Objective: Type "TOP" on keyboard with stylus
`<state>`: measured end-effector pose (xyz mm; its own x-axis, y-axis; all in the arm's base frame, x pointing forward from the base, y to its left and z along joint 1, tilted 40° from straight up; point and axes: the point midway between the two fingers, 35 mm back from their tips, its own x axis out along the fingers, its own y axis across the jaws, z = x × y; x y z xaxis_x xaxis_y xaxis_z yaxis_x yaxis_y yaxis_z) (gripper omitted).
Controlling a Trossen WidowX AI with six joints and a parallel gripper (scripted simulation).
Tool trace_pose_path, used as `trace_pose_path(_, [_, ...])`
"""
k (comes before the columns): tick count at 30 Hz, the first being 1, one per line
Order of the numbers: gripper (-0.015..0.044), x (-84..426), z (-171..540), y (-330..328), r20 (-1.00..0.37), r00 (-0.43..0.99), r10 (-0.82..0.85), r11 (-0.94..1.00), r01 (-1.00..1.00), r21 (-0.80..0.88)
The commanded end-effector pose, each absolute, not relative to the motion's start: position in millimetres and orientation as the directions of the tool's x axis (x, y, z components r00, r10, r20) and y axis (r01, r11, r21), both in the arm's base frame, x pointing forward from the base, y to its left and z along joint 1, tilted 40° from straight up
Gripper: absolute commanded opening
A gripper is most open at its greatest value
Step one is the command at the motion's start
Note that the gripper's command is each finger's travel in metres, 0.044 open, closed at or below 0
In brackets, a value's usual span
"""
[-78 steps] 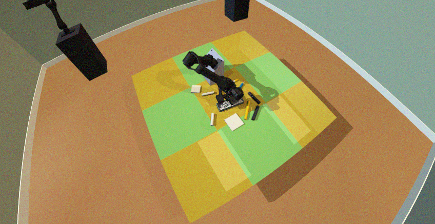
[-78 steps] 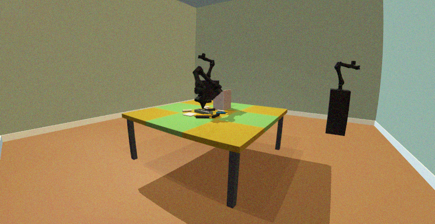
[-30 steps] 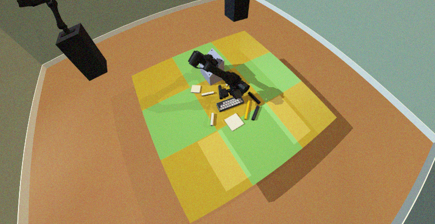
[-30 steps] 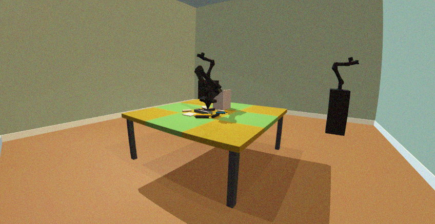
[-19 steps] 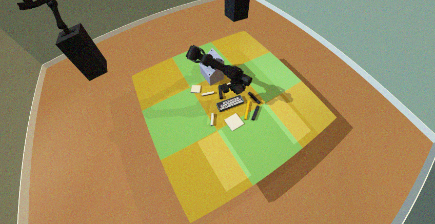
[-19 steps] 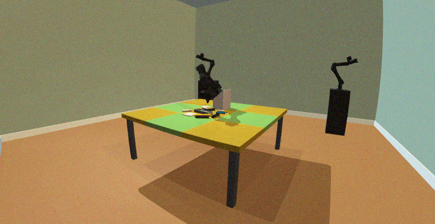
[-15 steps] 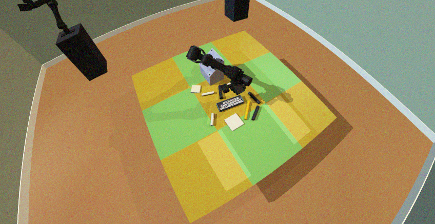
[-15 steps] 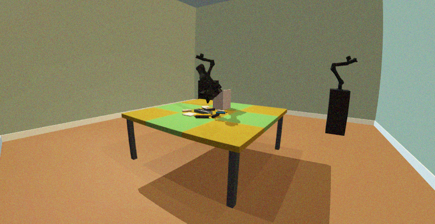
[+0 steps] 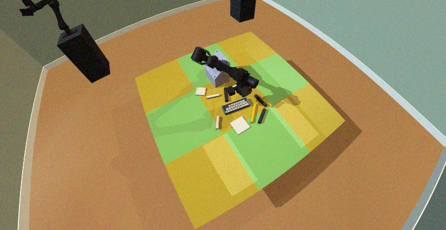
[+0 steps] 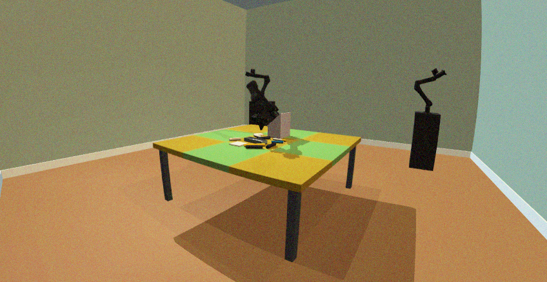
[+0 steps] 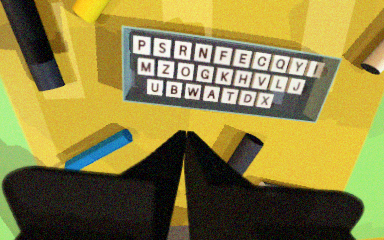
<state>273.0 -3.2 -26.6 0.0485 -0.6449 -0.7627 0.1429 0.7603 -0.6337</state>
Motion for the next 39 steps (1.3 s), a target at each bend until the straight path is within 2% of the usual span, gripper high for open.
trace_pose_path(1, [0.0000,273.0,-26.6,-3.2,-0.763,0.048,-0.645,0.760,0.143,-0.634])
trace_pose_path(4, [0.0079,272.6,-27.6,-2.8,-0.765,0.047,-0.642,0.764,0.126,-0.633])
trace_pose_path(7, [0.0150,267.0,-40.7,3.0,-0.797,0.022,-0.604,0.791,-0.107,-0.602])
trace_pose_path(13, [0.0150,250.7,-72.5,18.7,-0.867,-0.046,-0.496,0.673,-0.651,-0.351])
trace_pose_path(19, [0.0150,232.5,-100.3,35.1,-0.918,-0.115,-0.379,0.289,-0.957,0.001])
trace_pose_path(23, [0.0150,219.5,-116.5,46.3,-0.941,-0.162,-0.298,-0.064,-0.980,0.189])
trace_pose_path(28, [0.0150,207.1,-128.5,55.6,-0.952,-0.199,-0.231,-0.348,-0.897,0.272])
trace_pose_path(39, [0.0150,204.9,-129.6,56.5,-0.953,-0.203,-0.225,-0.383,-0.881,0.278])
